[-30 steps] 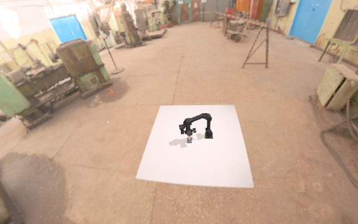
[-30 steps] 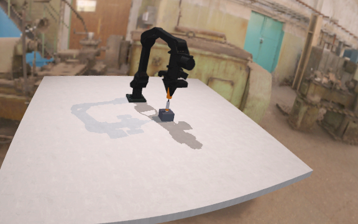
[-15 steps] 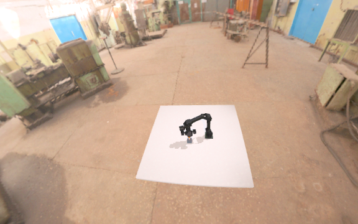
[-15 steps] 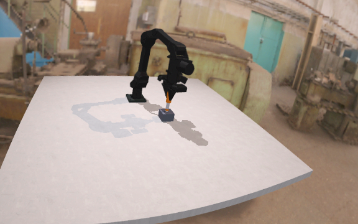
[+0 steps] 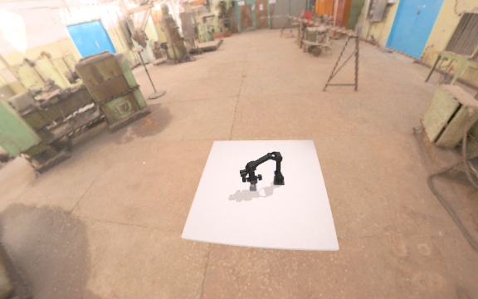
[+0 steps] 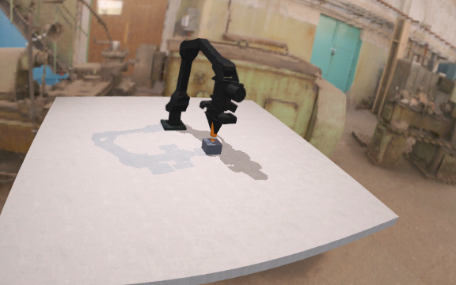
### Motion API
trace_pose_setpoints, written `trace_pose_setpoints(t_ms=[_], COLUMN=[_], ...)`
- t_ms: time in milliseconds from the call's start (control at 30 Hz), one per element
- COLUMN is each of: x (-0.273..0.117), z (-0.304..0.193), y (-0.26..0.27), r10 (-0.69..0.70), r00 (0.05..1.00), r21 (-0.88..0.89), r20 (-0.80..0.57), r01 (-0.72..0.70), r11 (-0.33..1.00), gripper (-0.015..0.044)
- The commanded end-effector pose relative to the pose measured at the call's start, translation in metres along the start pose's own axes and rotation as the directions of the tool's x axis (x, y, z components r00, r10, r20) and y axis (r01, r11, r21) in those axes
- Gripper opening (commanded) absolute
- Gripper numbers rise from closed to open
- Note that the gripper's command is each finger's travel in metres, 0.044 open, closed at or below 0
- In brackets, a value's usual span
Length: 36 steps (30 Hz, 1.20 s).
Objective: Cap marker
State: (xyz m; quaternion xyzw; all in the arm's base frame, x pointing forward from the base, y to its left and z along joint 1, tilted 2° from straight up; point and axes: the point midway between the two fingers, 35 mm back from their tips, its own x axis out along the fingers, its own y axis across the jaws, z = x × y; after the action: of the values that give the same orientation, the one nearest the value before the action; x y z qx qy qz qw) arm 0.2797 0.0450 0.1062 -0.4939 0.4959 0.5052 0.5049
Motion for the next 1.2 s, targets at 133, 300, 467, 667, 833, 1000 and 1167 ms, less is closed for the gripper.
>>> trace_pose_setpoints(t_ms=[133,300,467,667,833,1000,1167], x=[0.003,0.002,0.002,0.002,0.000,-0.054,-0.073], z=[0.001,0.000,0.000,0.000,0.000,0.000,0.000], y=[0.000,0.001,0.001,0.001,0.000,-0.002,0.001], r10=[0.000,0.001,0.001,0.001,0.001,0.001,0.001], r00=[1.000,1.000,1.000,1.000,1.000,1.000,1.000], r21=[0.003,0.000,0.000,0.000,0.000,0.000,0.000], r20=[0.003,0.000,0.000,0.000,0.000,0.000,0.000], r01=[0.000,-0.001,-0.001,-0.001,-0.001,-0.001,-0.001], r11=[1.000,1.000,1.000,1.000,1.000,1.000,1.000], gripper=[0.0000,0.0079,0.0210,0.0368,0.0440,0.0440,0.0440])
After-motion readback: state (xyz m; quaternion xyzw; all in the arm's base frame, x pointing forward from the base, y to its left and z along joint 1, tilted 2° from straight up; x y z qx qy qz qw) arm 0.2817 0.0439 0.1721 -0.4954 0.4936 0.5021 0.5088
